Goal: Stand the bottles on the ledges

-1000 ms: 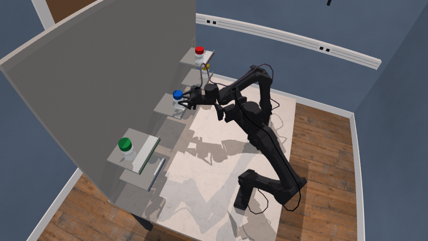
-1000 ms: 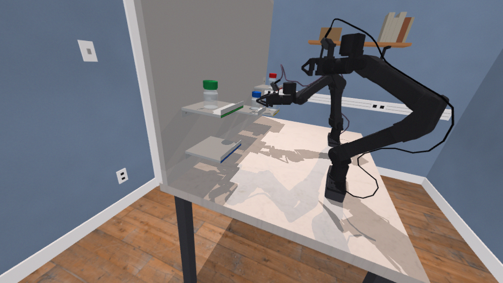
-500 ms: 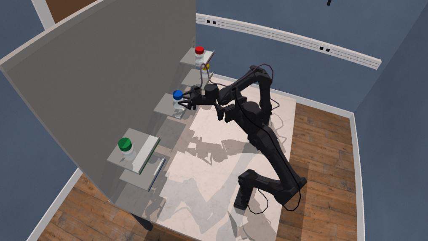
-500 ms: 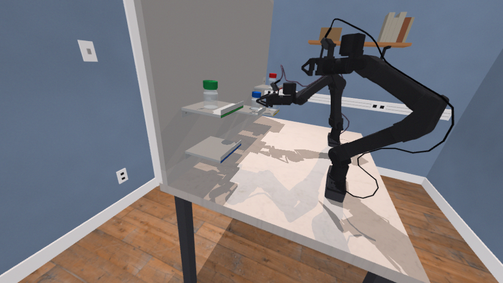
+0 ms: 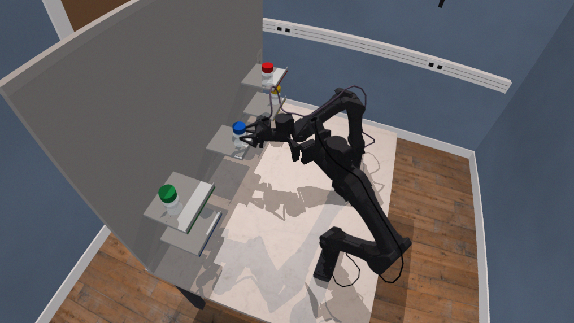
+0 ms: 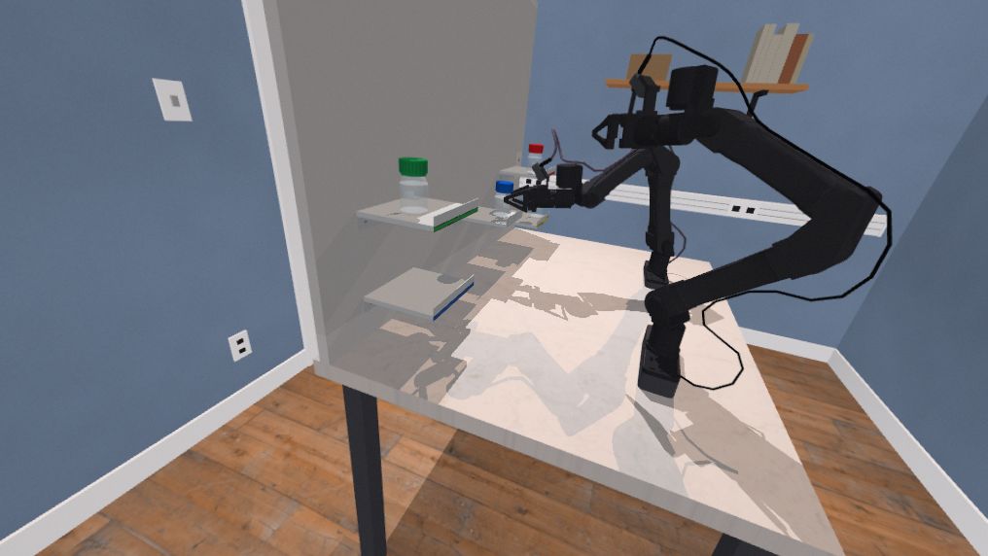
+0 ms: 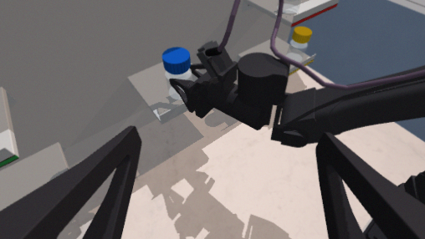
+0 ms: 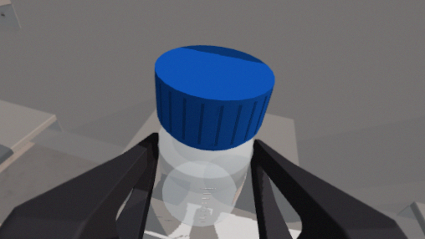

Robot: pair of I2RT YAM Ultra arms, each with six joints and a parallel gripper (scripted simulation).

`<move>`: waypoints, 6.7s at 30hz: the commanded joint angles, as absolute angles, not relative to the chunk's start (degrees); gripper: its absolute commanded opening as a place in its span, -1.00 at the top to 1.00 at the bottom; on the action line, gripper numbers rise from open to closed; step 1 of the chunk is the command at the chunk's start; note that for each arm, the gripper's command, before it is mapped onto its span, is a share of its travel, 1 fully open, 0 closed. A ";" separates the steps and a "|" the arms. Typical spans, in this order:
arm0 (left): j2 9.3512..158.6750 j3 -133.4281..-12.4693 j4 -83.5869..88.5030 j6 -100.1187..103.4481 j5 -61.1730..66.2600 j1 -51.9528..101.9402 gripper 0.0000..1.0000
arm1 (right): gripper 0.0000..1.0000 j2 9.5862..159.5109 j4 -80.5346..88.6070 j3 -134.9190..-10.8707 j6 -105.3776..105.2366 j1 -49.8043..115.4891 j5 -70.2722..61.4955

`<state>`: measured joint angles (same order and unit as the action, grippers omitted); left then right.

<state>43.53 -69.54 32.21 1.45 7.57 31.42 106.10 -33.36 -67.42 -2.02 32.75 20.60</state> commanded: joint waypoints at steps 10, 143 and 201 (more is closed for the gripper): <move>43.49 -70.46 32.39 1.32 7.78 31.20 -1.00 | -0.77 103.63 -36.62 -65.23 -2.03 32.77 20.52; 105.20 -55.99 -51.20 0.30 -24.52 37.03 -0.62 | -0.77 81.87 66.48 -95.03 45.76 -20.55 -69.77; 112.91 -68.78 -45.58 0.00 -21.83 34.32 -0.19 | -0.77 82.96 70.49 -96.77 48.93 -20.20 -69.65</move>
<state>113.62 -67.51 -45.21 -0.12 -21.98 34.46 82.89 69.14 -95.74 48.56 -20.05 -68.20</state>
